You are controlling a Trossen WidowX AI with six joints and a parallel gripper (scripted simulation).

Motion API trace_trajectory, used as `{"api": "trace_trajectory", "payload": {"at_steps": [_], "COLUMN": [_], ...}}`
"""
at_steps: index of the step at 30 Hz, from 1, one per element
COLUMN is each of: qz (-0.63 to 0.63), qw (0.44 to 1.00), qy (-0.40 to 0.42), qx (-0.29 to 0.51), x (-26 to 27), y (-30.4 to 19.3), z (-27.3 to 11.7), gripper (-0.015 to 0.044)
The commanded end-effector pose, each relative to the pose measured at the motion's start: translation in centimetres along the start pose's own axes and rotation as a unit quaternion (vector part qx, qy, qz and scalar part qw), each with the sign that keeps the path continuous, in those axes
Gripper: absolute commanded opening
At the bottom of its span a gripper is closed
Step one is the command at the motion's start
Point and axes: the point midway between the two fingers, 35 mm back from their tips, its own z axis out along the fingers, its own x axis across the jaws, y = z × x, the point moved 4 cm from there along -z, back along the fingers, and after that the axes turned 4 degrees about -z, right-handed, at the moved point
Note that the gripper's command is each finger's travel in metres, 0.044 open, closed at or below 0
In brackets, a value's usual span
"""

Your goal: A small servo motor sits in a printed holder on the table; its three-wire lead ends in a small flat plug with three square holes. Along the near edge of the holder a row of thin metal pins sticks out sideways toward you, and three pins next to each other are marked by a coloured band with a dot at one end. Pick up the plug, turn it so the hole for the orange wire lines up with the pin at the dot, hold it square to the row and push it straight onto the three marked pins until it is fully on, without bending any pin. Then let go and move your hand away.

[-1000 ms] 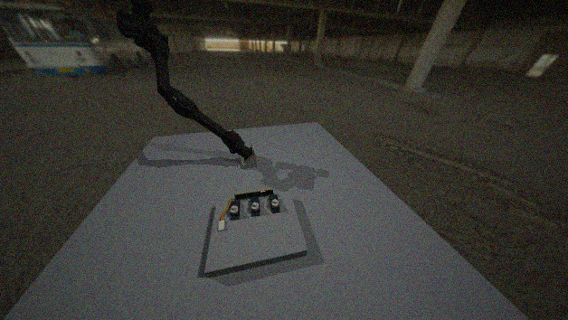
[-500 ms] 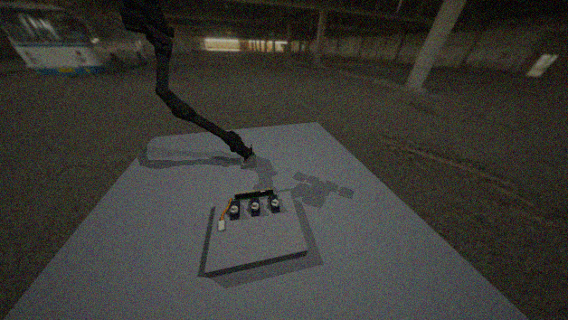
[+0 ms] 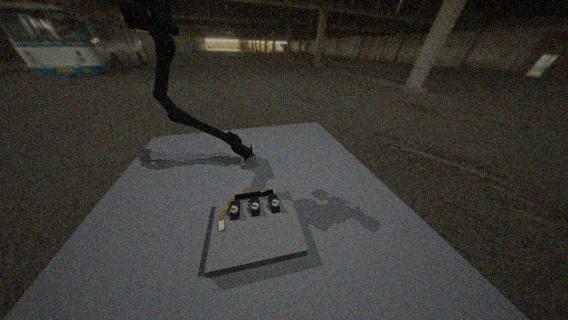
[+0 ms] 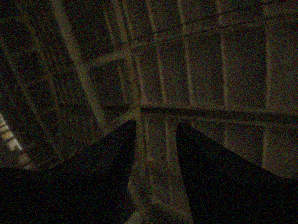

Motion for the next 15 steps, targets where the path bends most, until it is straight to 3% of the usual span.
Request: {"api": "trace_trajectory", "payload": {"at_steps": [1, 15], "qz": [-0.019, -0.083], "qw": [0.999, 0.971], "qy": [-0.043, -0.204], "qx": [0.019, 0.092], "x": [-2.6, -11.3], "y": [-0.6, -2.5], "z": [-1.6, -9.1], "gripper": [0.0115, 0.0115]}}
